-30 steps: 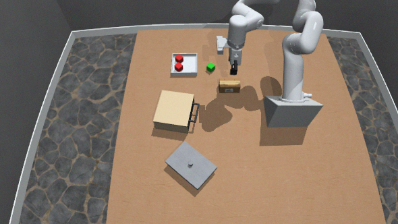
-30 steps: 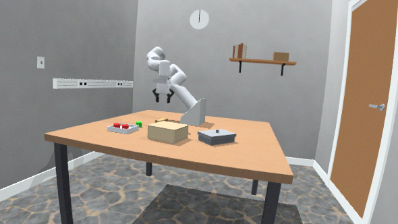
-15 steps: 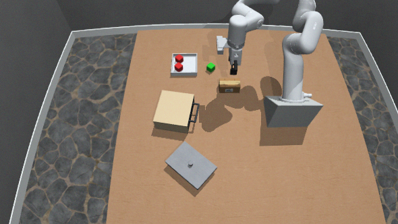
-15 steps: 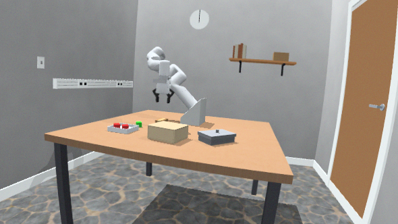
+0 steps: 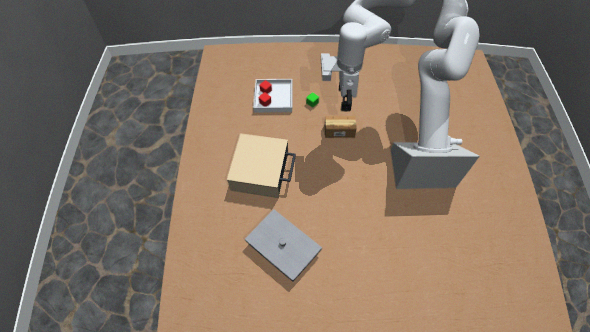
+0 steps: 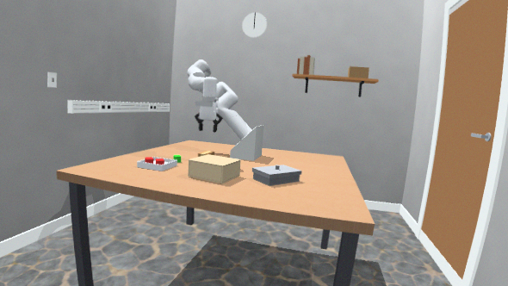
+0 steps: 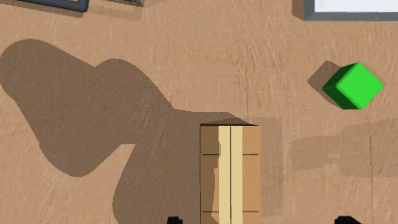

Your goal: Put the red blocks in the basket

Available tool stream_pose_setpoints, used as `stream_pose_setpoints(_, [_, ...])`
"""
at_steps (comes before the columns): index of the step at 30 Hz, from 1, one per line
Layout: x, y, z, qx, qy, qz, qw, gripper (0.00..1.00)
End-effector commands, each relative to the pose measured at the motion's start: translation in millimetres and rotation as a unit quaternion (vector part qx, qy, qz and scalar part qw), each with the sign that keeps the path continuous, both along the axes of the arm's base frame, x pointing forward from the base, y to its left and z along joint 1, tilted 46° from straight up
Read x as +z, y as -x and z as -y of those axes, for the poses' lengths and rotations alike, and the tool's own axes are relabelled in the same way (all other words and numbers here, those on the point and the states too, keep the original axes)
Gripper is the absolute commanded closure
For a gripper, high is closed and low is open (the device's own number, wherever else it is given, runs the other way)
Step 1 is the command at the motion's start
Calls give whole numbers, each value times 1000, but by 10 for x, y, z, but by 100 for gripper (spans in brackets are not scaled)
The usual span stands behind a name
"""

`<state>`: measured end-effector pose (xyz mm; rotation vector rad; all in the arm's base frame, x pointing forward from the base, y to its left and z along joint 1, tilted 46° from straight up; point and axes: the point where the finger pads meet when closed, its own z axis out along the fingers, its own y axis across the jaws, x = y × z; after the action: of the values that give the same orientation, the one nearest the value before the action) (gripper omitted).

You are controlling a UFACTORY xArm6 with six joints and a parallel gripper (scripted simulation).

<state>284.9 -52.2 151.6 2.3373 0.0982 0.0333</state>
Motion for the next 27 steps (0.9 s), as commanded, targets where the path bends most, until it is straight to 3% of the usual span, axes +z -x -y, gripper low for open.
stream_pose_setpoints(1, [-20,-10,22,1,-1,1,1000,10])
stream_pose_setpoints(27, [-438,-45,459,1,-1,1,1000,10])
